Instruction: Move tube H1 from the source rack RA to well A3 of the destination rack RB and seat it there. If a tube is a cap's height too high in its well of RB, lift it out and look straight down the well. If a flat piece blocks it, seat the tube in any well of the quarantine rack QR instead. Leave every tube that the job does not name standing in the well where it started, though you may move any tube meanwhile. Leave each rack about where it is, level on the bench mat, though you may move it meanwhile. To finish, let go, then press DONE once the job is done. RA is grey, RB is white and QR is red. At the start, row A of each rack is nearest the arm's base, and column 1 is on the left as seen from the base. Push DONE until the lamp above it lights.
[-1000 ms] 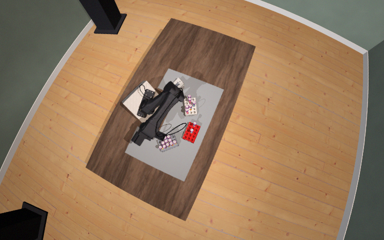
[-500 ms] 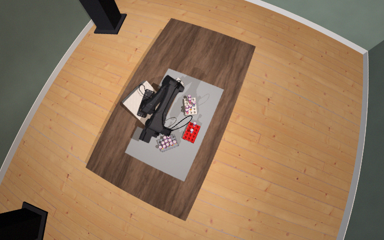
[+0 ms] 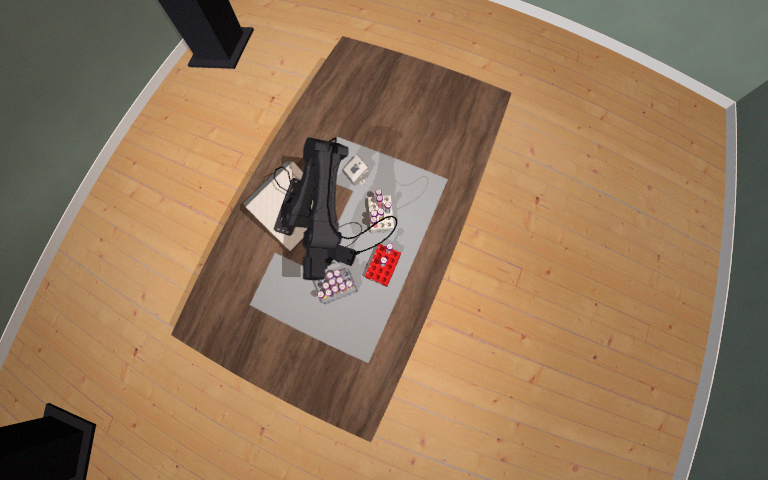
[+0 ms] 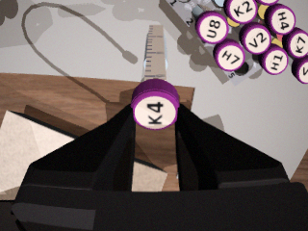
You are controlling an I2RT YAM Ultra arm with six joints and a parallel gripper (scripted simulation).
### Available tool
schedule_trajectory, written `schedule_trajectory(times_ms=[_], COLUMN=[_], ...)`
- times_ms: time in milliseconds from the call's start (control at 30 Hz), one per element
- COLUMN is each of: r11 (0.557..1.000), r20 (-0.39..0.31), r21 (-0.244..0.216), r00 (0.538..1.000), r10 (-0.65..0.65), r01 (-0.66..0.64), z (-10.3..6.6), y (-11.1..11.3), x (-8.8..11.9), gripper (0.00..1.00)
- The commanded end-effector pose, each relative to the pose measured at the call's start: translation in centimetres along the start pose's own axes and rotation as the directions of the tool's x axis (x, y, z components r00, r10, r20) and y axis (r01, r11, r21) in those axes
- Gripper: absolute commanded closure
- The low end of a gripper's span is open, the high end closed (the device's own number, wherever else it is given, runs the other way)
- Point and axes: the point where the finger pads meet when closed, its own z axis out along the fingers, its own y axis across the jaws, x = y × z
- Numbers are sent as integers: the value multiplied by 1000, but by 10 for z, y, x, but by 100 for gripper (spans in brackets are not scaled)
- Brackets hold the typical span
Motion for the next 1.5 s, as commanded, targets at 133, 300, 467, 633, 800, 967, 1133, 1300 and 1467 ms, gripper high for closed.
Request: schedule_trajectory(times_ms=[133, 300, 467, 633, 800, 967, 1133, 1300, 1467], r11=[995, 995, 996, 996, 996, 996, 996, 996, 993], r20=[-7, 3, -25, -50, -49, -48, -47, -47, -33], r21=[78, 70, 51, 45, 45, 46, 45, 45, 44], r00=[998, 998, 997, 996, 996, 996, 996, 996, 993], r10=[60, 70, 78, 76, 76, 76, 76, 76, 114], r01=[-60, -70, -77, -74, -74, -74, -74, -74, -113], z=[-7, -7, 0, 1, 2, 3, 4, 5, 2], y=[6, 15, 27, 40, 47, 58, 70, 72, 70], x=[-23, -33, -46, -52, -60, -72, -85, -87, -87], gripper=[100, 100, 100, 100, 100, 100, 100, 100, 100])
